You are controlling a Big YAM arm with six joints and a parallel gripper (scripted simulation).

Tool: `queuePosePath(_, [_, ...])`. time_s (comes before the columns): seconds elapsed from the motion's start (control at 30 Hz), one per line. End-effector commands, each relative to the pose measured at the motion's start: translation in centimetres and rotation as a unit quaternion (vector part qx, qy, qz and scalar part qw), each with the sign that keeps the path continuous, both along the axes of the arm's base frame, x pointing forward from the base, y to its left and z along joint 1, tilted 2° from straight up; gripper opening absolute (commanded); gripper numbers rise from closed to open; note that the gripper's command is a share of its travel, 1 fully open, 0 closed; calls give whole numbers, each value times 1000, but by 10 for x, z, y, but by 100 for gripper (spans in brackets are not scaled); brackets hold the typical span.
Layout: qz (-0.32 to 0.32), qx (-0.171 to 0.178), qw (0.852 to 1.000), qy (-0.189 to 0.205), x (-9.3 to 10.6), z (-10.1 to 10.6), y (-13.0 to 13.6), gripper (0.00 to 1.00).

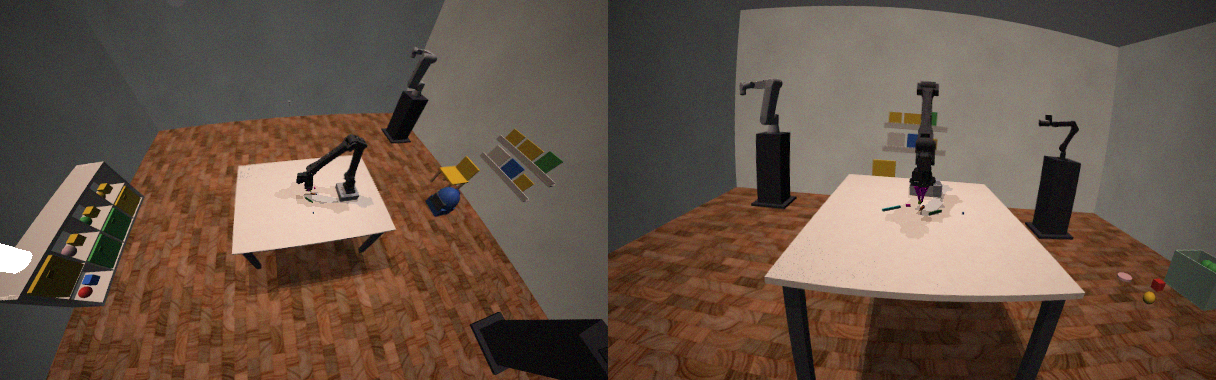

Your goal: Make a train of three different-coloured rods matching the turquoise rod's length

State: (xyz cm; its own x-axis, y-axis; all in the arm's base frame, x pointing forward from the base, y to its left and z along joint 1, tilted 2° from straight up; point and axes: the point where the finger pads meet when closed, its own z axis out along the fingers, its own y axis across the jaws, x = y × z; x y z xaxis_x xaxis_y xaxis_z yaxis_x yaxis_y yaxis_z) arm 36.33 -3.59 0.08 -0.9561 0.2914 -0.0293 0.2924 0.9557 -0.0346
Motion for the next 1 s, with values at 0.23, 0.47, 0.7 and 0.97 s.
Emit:
queuePosePath(0.23, [-1, -1, 1000, -1, 2, -30, -6, 4])
queuePosePath(0.47, [-1, -1, 1000, 0, 3, -35, -5, 4])
queuePosePath(0.7, [-1, -1, 1000, 0, 3, -35, -6, 4])
queuePosePath(0.97, [-1, -1, 1000, 0, 3, -35, -6, 4])
